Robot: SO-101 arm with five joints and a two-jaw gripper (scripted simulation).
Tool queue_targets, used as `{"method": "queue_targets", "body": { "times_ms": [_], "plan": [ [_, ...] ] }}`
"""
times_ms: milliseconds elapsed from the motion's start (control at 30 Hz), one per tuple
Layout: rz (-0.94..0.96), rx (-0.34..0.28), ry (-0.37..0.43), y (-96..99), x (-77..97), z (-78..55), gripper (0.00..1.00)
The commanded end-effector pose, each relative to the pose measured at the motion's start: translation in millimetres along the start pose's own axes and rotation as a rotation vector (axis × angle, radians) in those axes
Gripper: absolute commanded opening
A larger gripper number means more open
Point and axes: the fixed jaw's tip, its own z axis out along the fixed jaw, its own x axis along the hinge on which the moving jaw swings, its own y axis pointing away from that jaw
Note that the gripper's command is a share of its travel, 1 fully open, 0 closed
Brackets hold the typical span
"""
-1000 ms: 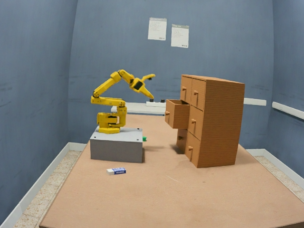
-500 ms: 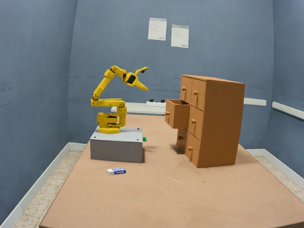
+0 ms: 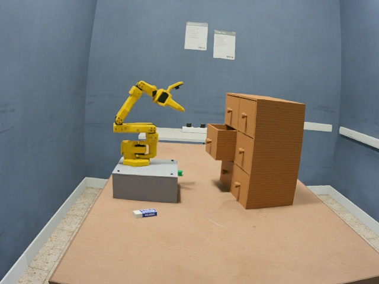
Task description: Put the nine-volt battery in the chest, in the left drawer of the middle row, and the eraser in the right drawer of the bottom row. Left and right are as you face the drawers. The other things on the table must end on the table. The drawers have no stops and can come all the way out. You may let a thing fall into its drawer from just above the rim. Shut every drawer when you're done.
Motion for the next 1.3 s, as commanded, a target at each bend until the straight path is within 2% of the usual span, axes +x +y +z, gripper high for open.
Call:
{"method": "queue_targets", "body": {
  "times_ms": [0,167,400,667,733,1000,1267],
  "plan": [
    [0.008,0.005,-0.006,-0.7,-0.4,-2.1,0.30],
    [0.008,0.005,-0.006,-0.7,-0.4,-2.1,0.30],
    [-0.110,-0.191,-0.013,27.0,1.0,-6.2,0.30],
    [-0.246,-0.415,-0.021,56.6,6.7,-17.4,0.30],
    [-0.246,-0.415,-0.021,56.6,6.7,-17.4,0.30],
    [-0.382,-0.639,-0.029,81.9,16.2,-34.6,0.30],
    [-0.389,-0.652,-0.030,83.2,16.8,-35.7,0.30]
  ]
}}
